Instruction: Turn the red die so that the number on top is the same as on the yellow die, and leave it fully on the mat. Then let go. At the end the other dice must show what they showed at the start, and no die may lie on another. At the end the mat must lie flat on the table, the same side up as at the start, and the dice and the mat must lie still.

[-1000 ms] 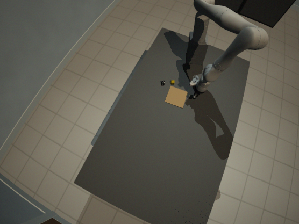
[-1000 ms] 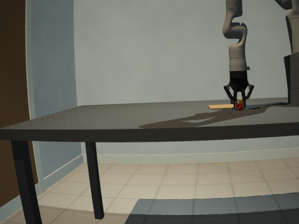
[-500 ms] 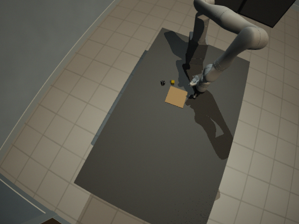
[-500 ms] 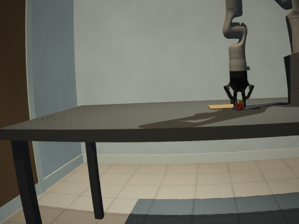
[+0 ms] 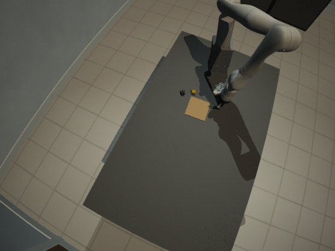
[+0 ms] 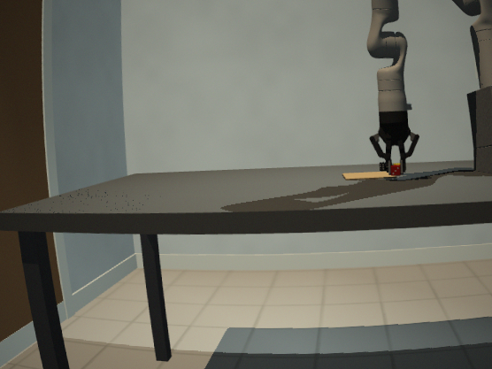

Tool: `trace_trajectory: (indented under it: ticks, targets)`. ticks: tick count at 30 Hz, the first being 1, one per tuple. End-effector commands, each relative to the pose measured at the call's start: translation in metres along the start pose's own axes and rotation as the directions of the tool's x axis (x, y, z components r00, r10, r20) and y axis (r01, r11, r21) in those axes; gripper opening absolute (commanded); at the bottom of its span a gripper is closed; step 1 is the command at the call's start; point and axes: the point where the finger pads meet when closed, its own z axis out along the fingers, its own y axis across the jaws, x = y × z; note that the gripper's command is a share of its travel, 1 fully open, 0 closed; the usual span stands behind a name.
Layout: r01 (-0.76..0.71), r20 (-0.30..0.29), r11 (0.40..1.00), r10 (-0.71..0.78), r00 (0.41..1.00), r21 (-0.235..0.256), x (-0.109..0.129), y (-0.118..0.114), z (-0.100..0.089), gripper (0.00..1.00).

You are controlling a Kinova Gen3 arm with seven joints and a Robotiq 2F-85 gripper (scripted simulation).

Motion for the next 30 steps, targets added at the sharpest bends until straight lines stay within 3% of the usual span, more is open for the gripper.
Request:
trace_trajectory:
  ticks: [1, 8, 12, 30]
  targets:
    - [-0.008, 0.013, 1.0, 0.007, 1.0, 0.007, -0.004, -0.005, -0.016, 0.21]
    - [-0.008, 0.013, 1.0, 0.007, 1.0, 0.007, -0.003, -0.004, -0.065, 0.21]
    - [-0.008, 0.013, 1.0, 0.007, 1.0, 0.007, -0.003, -0.004, -0.082, 0.21]
    - [0.004, 0.013, 1.0, -0.004, 1.0, 0.006, -0.001, -0.005, -0.086, 0.21]
